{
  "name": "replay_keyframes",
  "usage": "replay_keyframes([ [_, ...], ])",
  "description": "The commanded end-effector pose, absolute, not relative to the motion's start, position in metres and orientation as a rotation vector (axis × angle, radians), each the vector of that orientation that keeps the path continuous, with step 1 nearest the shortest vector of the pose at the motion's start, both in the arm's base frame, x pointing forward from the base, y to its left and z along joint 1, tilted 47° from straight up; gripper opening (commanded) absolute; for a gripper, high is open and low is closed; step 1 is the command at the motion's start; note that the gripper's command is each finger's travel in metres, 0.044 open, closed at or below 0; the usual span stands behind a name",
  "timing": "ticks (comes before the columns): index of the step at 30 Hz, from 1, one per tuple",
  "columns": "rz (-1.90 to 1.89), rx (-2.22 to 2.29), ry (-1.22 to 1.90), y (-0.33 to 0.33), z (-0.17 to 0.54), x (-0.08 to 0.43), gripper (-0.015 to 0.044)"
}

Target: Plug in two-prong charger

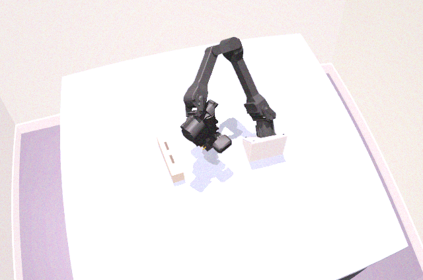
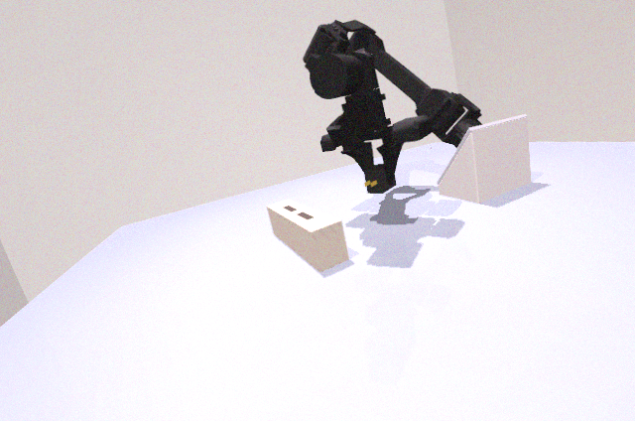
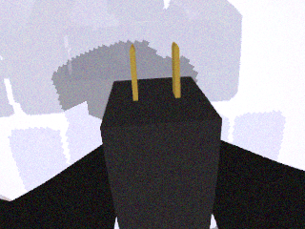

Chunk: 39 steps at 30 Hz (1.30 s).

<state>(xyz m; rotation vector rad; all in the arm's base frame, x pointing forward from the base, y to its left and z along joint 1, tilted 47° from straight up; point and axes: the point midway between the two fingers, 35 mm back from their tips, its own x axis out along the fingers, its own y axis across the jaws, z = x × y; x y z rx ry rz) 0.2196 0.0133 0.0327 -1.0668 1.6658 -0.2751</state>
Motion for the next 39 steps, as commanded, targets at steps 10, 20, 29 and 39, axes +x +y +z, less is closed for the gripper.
replay_keyframes([
  [10, -0.327, -0.989, 1.637, 0.003, 0.036, 0.231, 0.0000],
  [20, -0.386, -0.917, 1.611, -0.012, 0.036, 0.241, 0.0000],
  [29, -0.443, -0.855, 1.586, -0.027, 0.038, 0.250, 0.0000],
  [39, -0.491, -0.808, 1.564, -0.040, 0.039, 0.258, 0.0000],
])
